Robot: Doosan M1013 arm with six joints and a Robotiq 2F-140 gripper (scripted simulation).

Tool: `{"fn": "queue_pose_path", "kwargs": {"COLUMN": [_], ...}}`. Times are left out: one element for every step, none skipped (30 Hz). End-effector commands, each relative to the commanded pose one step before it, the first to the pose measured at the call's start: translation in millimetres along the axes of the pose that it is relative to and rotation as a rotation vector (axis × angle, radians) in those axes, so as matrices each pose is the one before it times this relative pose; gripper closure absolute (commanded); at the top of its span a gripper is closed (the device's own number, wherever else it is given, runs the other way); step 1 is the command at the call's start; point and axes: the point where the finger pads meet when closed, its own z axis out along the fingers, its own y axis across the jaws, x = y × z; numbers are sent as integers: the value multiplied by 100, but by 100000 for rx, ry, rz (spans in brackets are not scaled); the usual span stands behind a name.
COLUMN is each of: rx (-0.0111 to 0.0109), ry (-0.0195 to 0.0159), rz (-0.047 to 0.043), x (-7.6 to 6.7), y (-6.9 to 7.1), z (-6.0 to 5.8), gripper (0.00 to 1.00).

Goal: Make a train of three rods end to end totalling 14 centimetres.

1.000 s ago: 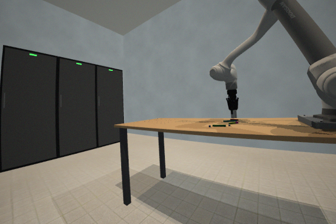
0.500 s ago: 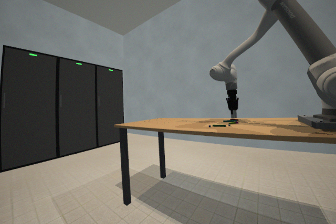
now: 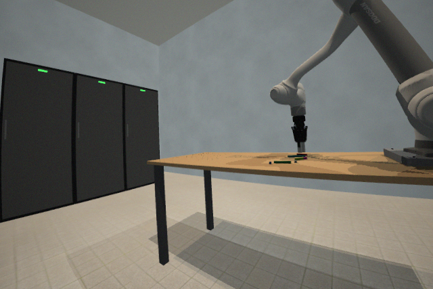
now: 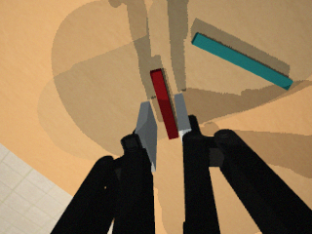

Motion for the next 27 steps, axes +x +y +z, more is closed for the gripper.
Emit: {"fn": "queue_pose_path", "kwargs": {"rx": [-21, 0, 0, 0, 0, 0, 0, 0, 0, 0, 0, 0, 0, 0, 0, 0, 0, 0, 0, 0, 0, 0, 0, 0, 0, 0, 0], "ry": [-7, 0, 0, 0, 0, 0, 0, 0, 0, 0, 0, 0, 0, 0, 0, 0, 0, 0, 0, 0, 0, 0, 0, 0, 0, 0, 0], "rz": [-3, 0, 0, 0, 0, 0, 0, 0, 0, 0, 0, 0, 0, 0, 0, 0, 0, 0, 0, 0, 0, 0, 0, 0, 0, 0, 0], "x": [1, 0, 0, 0, 0, 0, 0, 0, 0, 0, 0, 0, 0, 0, 0, 0, 0, 0, 0, 0, 0, 0, 0, 0, 0, 0, 0], "y": [4, 0, 0, 0, 0, 0, 0, 0, 0, 0, 0, 0, 0, 0, 0, 0, 0, 0, 0, 0, 0, 0, 0, 0, 0, 0, 0], "z": [-10, 0, 0, 0, 0, 0, 0, 0, 0, 0, 0, 1, 4, 10, 18, 28, 38, 49, 60, 0, 0, 71, 80, 88, 95, 100, 104], "gripper": [85, 85, 85, 85, 85, 85, 85, 85, 85, 85, 85, 85, 85, 85, 85, 85, 85, 85, 85, 85, 85, 85, 85, 85, 85, 85, 85]}}
